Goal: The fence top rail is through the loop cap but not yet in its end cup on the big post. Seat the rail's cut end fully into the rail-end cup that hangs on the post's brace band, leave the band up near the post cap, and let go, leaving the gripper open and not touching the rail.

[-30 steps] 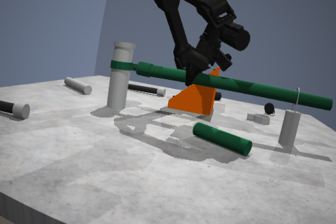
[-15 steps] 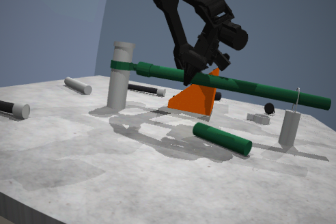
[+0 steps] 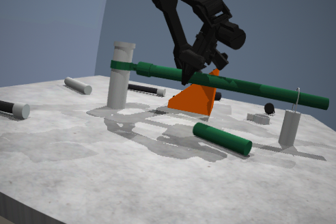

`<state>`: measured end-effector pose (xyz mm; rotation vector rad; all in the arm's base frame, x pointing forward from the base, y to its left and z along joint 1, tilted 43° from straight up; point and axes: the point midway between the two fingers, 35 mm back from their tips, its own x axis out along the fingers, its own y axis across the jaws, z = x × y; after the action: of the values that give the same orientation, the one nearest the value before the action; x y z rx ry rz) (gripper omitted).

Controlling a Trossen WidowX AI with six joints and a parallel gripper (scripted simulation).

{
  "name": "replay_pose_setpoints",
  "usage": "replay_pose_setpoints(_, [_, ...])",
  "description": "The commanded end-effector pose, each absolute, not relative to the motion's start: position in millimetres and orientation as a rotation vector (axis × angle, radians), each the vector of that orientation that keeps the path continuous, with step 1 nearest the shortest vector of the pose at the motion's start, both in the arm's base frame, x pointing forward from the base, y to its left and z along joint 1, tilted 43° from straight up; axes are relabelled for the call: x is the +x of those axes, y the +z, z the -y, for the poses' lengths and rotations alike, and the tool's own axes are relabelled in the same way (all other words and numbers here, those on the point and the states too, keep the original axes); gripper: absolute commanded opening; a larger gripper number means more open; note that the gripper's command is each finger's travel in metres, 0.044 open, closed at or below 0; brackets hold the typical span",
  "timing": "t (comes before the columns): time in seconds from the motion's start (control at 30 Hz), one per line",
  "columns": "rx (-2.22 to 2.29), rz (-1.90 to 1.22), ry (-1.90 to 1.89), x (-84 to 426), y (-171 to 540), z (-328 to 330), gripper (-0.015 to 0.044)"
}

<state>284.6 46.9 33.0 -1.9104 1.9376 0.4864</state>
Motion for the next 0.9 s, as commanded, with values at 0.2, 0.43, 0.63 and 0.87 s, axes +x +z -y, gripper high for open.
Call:
replay_pose_setpoints(0.2, [-1.92,-1.931,0.479,285.3,39.3,-44.0,0.0])
replay_pose_setpoints(0.43, [-1.92,-1.931,0.479,285.5,41.3,-42.1,0.0])
replay_pose_setpoints(0.63, [-1.92,-1.931,0.479,285.5,43.1,-40.4,0.0])
replay_pose_setpoints(0.87, [-1.92,-1.931,0.479,285.8,45.0,-38.5,0.0])
